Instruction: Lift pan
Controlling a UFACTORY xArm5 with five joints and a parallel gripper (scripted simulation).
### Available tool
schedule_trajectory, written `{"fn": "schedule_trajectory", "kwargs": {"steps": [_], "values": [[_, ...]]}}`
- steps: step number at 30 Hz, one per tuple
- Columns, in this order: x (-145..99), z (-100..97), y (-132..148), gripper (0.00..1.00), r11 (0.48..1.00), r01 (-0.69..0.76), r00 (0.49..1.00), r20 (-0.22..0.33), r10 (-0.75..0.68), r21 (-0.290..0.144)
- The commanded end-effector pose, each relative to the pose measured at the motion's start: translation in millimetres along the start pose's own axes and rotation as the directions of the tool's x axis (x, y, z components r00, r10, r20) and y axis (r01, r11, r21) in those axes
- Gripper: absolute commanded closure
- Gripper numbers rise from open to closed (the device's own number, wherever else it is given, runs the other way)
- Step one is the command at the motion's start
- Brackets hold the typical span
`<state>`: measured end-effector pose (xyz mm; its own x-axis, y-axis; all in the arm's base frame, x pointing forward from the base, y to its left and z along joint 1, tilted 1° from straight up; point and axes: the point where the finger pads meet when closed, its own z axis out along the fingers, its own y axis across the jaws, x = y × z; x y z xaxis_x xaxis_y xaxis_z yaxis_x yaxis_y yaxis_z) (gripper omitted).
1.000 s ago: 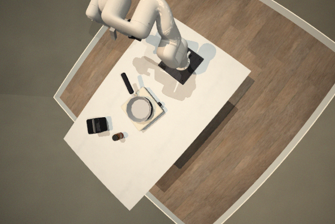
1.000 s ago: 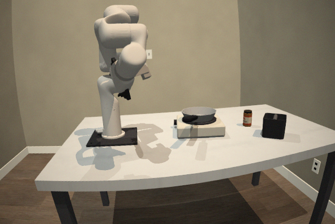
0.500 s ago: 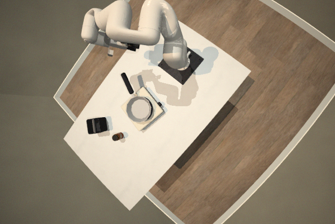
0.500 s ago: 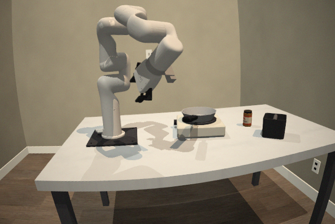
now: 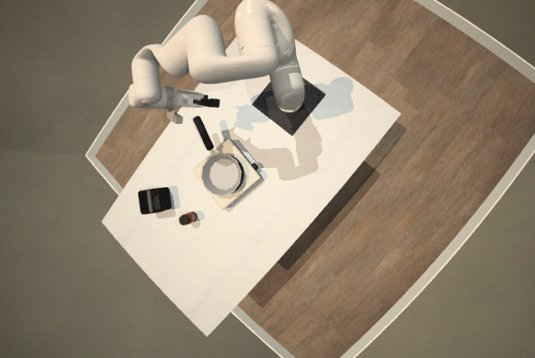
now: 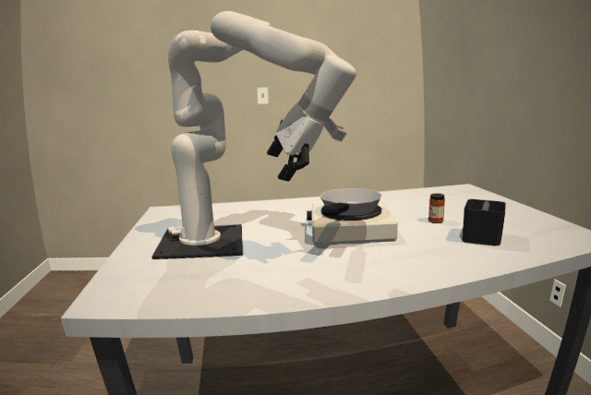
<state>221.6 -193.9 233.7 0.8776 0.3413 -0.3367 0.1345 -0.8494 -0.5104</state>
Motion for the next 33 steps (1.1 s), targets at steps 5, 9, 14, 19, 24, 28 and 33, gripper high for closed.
{"fn": "schedule_trajectory", "kwargs": {"steps": [5,9,14,19,24,28,33], "values": [[69,-10.8,-18,0.0,0.97,-0.118,0.992,-0.057,0.109,-0.213],[97,-14.1,-32,0.0,0.946,-0.16,0.985,-0.107,0.135,-0.282],[130,-17.1,-53,0.0,0.914,-0.21,0.971,-0.183,0.153,-0.347],[156,-18.6,-75,0.0,0.889,-0.249,0.954,-0.254,0.158,-0.384],[184,-19.0,-104,0.0,0.865,-0.293,0.927,-0.343,0.152,-0.407],[205,-18.1,-130,0.0,0.853,-0.324,0.899,-0.415,0.142,-0.409],[215,-19.8,-134,0.0,0.859,-0.249,0.908,-0.416,0.046,-0.448]]}}
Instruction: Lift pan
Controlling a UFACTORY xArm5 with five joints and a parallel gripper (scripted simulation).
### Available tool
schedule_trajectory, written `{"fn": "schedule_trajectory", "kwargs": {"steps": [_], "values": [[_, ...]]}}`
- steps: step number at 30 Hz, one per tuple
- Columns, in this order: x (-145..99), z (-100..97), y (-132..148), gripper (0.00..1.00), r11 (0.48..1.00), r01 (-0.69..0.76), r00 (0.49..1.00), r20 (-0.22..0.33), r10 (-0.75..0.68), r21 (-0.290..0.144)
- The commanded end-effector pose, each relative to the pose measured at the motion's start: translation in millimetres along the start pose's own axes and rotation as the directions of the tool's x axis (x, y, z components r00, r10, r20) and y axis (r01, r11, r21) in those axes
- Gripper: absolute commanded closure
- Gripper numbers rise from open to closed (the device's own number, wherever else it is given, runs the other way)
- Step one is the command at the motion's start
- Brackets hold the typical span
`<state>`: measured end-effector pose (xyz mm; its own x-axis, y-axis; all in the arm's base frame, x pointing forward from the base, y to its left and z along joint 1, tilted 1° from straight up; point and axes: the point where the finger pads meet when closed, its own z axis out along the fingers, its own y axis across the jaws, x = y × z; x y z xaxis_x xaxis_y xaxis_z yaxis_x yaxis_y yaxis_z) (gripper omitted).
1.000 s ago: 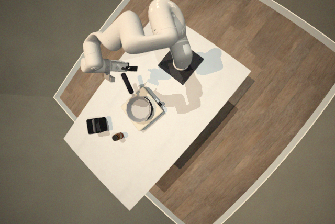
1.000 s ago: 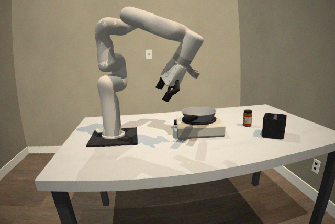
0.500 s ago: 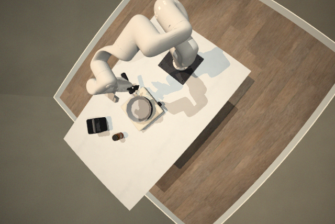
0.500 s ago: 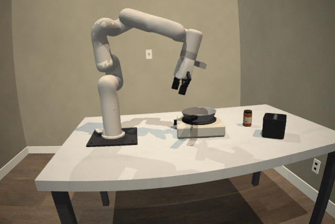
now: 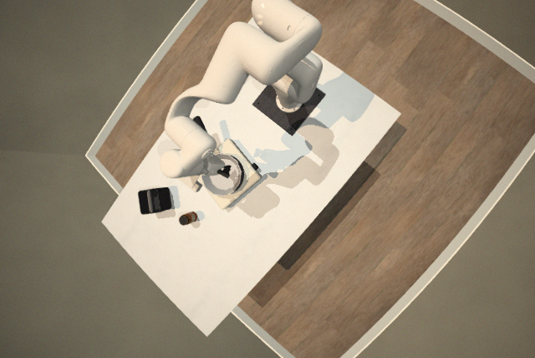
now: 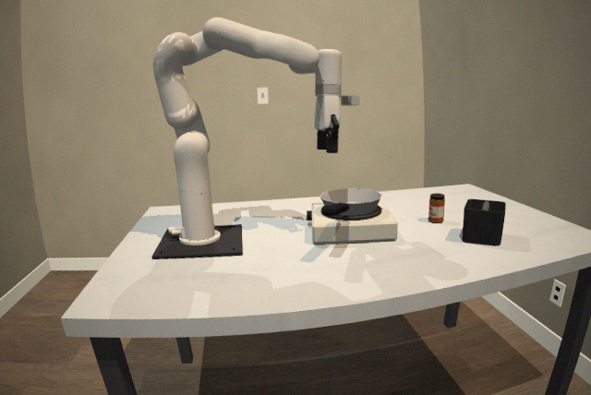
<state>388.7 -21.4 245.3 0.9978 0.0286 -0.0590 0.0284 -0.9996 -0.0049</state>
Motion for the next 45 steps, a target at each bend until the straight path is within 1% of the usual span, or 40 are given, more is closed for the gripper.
{"fn": "schedule_trajectory", "kwargs": {"steps": [1,6,12,14,17,21,29,31,34,38,41,45], "values": [[14,2.0,2,0.0,0.991,0.133,0.989,-0.057,-0.134,-0.013],[14,7.3,19,0.0,0.969,0.246,0.968,-0.054,-0.247,-0.019],[13,15.4,45,0.0,0.912,0.41,0.91,-0.049,-0.411,-0.027],[13,15.4,45,0.0,0.912,0.41,0.91,-0.049,-0.411,-0.027],[12,21.4,63,0.0,0.852,0.522,0.851,-0.045,-0.523,-0.032],[10,26.6,79,0.0,0.79,0.612,0.789,-0.041,-0.613,-0.036],[3,37.4,112,0.0,0.635,0.771,0.634,-0.032,-0.772,-0.043],[3,37.4,112,0.0,0.635,0.771,0.634,-0.032,-0.772,-0.043],[1,40.2,120,0.0,0.591,0.806,0.59,-0.029,-0.807,-0.044],[-1,42.3,126,0.0,0.554,0.831,0.554,-0.027,-0.832,-0.045],[-2,43.1,128,0.0,0.542,0.839,0.542,-0.027,-0.84,-0.045],[-2,43.3,129,0.0,0.539,0.841,0.538,-0.026,-0.842,-0.045]]}}
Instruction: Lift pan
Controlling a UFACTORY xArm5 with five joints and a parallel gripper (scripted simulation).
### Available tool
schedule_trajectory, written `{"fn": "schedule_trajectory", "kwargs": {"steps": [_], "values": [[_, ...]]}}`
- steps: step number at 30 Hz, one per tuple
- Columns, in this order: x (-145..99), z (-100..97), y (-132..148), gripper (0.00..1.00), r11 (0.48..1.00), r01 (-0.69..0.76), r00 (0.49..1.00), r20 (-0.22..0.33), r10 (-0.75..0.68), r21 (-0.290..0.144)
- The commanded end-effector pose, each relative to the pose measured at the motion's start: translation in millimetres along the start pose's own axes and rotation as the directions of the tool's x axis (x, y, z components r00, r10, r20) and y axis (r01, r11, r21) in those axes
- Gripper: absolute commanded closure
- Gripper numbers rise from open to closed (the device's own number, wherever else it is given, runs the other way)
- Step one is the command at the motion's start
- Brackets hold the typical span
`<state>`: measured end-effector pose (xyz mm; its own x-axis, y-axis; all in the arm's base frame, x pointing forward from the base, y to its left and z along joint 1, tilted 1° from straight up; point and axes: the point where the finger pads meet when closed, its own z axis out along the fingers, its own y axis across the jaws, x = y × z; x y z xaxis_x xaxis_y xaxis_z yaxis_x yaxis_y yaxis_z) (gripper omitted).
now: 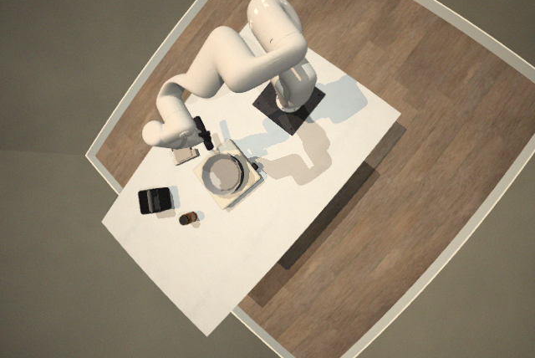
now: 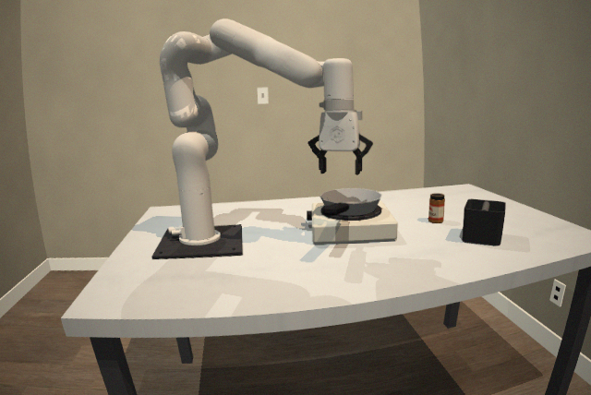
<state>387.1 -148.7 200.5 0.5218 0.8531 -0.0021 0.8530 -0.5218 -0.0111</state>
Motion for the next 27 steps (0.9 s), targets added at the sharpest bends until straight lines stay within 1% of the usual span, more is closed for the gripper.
{"fn": "schedule_trajectory", "kwargs": {"steps": [1,4,6,8,10,16,18,27], "values": [[-1,-1.2,1,0.0,1.0,0.008,1.0,-0.001,-0.008,-0.004],[-1,-0.8,1,0.0,1.0,0.008,1.0,-0.001,-0.008,-0.004],[-1,5.9,2,0.0,1.0,0.012,1.0,-0.001,-0.012,-0.004],[-2,23.8,2,0.0,1.0,0.02,1.0,-0.001,-0.02,-0.004],[-3,48.1,2,0.0,1.0,0.024,1.0,-0.001,-0.024,-0.003],[-2,92.9,2,0.0,1.0,0.024,1.0,-0.001,-0.024,-0.004],[-2,97.5,1,0.0,1.0,0.024,1.0,-0.001,-0.024,-0.004],[-2,97.7,1,0.0,1.0,0.024,1.0,-0.001,-0.024,-0.004]]}}
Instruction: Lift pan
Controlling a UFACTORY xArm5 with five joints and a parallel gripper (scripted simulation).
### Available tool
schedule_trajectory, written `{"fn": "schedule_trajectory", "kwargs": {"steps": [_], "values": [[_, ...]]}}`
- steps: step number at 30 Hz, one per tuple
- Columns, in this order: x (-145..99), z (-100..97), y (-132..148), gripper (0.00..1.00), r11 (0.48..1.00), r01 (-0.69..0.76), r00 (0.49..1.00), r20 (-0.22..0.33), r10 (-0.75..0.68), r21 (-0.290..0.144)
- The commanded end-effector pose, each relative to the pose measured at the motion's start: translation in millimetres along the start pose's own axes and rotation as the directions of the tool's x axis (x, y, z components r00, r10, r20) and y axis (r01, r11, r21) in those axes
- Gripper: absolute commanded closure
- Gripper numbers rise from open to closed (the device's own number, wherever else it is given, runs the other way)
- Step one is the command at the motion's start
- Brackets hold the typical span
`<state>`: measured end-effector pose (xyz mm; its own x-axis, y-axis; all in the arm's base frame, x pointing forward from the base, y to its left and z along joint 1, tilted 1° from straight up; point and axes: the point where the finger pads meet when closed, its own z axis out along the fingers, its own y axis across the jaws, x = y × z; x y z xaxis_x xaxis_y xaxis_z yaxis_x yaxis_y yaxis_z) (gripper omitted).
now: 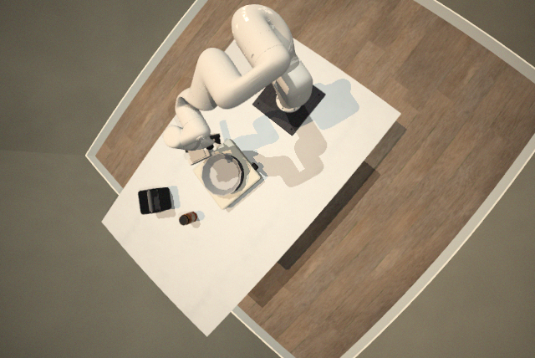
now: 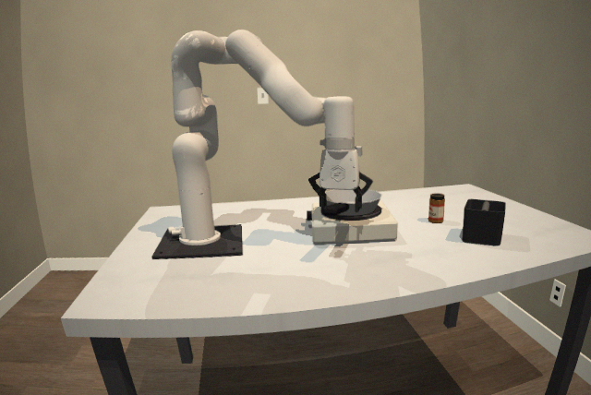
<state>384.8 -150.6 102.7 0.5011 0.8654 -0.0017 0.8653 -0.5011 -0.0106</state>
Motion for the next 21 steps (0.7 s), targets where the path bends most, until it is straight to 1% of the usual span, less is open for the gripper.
{"fn": "schedule_trajectory", "kwargs": {"steps": [1,5,6,21], "values": [[0.2,-0.1,1.2,0.0,1.0,0.0,1.0,0.0,0.0,-0.003],[0.2,-0.1,1.2,0.0,1.0,0.0,1.0,0.0,0.0,-0.003],[0.2,-0.1,1.2,1.0,1.0,0.0,1.0,0.0,0.0,-0.003],[0.2,-0.1,1.2,1.0,1.0,0.0,1.0,0.0,0.0,-0.003]]}}
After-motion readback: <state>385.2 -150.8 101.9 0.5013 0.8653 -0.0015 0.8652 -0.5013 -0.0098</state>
